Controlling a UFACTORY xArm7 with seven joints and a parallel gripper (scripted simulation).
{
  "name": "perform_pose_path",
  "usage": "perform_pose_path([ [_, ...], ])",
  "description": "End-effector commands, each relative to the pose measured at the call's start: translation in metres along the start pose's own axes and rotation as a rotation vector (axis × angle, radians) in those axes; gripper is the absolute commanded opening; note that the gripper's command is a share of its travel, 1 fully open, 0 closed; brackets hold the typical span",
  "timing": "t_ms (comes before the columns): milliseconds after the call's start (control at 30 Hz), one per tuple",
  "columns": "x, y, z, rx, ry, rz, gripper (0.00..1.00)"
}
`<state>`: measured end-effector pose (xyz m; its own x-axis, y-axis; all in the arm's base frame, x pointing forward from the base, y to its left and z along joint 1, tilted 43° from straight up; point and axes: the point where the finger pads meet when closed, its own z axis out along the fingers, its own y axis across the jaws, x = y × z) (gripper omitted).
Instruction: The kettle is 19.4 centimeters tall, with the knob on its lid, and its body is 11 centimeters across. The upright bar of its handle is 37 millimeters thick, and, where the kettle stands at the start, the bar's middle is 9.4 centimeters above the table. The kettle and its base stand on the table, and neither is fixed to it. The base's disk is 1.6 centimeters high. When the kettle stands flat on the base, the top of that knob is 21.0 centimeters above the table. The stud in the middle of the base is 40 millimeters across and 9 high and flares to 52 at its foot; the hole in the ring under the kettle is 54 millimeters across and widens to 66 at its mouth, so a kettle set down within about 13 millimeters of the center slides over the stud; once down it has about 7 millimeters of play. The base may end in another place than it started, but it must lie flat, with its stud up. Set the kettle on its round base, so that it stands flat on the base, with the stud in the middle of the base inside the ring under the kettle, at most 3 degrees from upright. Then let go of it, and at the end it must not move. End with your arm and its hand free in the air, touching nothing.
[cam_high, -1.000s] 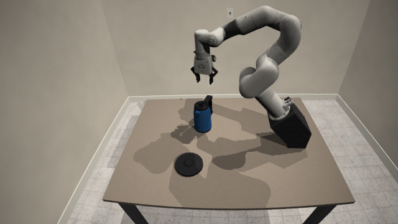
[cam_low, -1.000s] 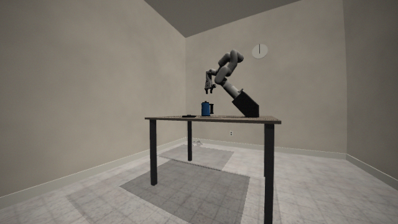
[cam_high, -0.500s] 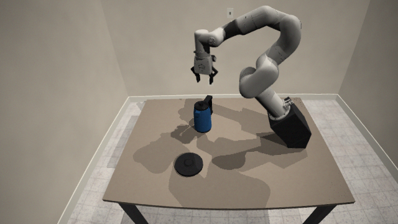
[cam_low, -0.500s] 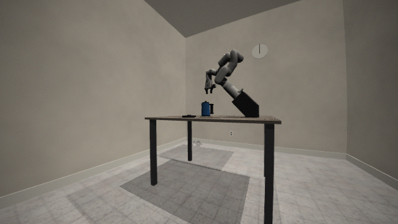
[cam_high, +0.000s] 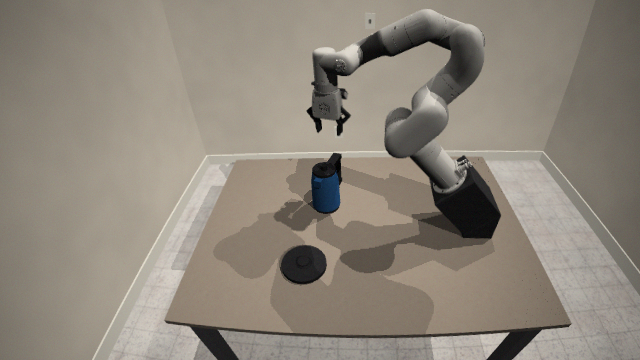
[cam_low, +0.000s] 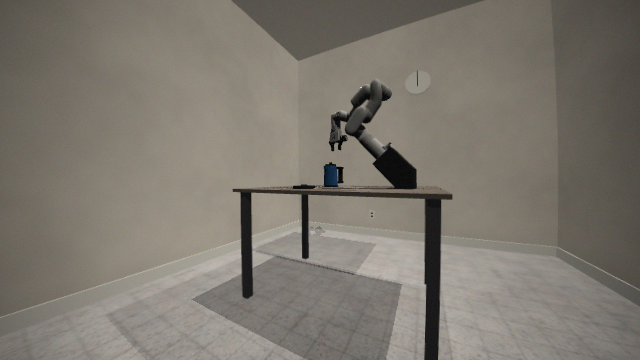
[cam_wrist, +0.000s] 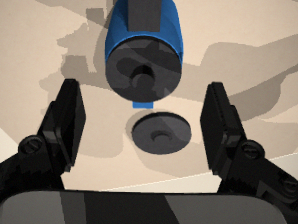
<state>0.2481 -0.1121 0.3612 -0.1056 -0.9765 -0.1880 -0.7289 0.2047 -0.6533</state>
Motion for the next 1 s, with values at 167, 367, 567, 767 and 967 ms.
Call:
perform_pose_path([
  [167, 0.0, -0.001, 0.002, 0.003, 0.001, 0.0, 0.81],
  [367, 0.0, -0.001, 0.018, 0.003, 0.001, 0.0, 0.81],
  [567, 0.0, -0.001, 0.034, 0.003, 0.001, 0.0, 0.81],
  [767, 0.0, -0.001, 0.063, 0.003, 0.001, 0.0, 0.81],
  [967, 0.0, -0.001, 0.09, 0.003, 0.001, 0.0, 0.81],
])
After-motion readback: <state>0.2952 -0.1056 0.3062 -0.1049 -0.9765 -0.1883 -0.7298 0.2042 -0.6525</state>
